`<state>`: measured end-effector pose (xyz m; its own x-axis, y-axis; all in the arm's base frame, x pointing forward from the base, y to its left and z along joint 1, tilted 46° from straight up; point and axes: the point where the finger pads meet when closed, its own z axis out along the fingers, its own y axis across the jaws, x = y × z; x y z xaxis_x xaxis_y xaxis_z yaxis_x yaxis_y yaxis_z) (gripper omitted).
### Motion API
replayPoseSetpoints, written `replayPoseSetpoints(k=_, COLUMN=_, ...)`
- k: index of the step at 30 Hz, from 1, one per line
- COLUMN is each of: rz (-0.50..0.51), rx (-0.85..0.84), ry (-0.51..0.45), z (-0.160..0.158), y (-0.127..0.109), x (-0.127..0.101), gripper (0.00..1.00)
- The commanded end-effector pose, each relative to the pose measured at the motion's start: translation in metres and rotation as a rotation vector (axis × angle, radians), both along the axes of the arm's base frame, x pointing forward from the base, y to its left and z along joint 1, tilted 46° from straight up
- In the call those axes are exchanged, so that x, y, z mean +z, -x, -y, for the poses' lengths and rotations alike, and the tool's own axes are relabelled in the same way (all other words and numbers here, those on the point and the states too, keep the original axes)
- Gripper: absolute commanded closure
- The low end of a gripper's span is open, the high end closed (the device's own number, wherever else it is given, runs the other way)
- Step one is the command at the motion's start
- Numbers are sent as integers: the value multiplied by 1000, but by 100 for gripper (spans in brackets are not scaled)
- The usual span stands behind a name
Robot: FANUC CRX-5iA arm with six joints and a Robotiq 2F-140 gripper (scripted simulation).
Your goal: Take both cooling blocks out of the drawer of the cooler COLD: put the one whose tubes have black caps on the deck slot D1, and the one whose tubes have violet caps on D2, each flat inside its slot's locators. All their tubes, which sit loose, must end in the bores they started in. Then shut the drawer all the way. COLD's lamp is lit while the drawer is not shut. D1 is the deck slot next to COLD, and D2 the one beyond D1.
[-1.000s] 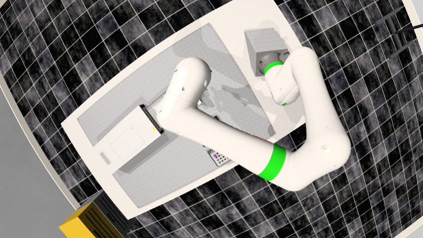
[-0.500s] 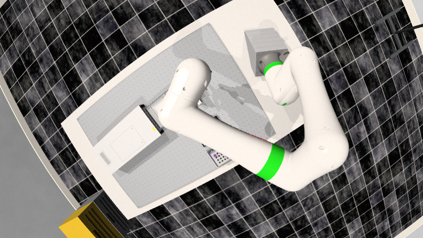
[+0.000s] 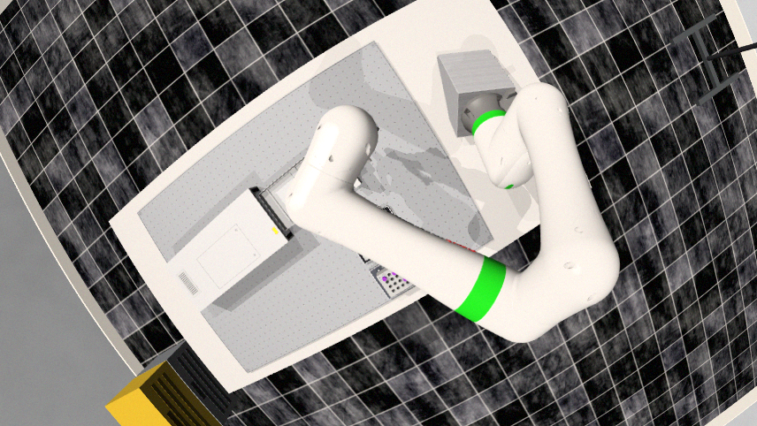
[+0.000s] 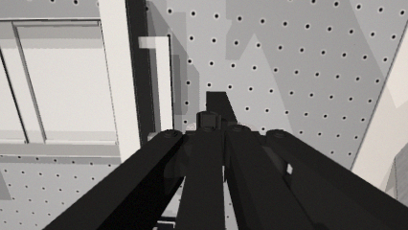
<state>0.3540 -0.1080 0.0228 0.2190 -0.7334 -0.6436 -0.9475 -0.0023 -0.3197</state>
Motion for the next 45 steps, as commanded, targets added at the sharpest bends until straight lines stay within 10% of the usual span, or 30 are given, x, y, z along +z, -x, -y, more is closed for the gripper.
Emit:
replayPoseSetpoints(k=1, rz=1, rx=-1, ry=1, z=0, y=0, x=-1, gripper=90)
replayPoseSetpoints(k=45, rz=1, rx=0, ry=1, z=-36, y=-13, x=-38, gripper=90)
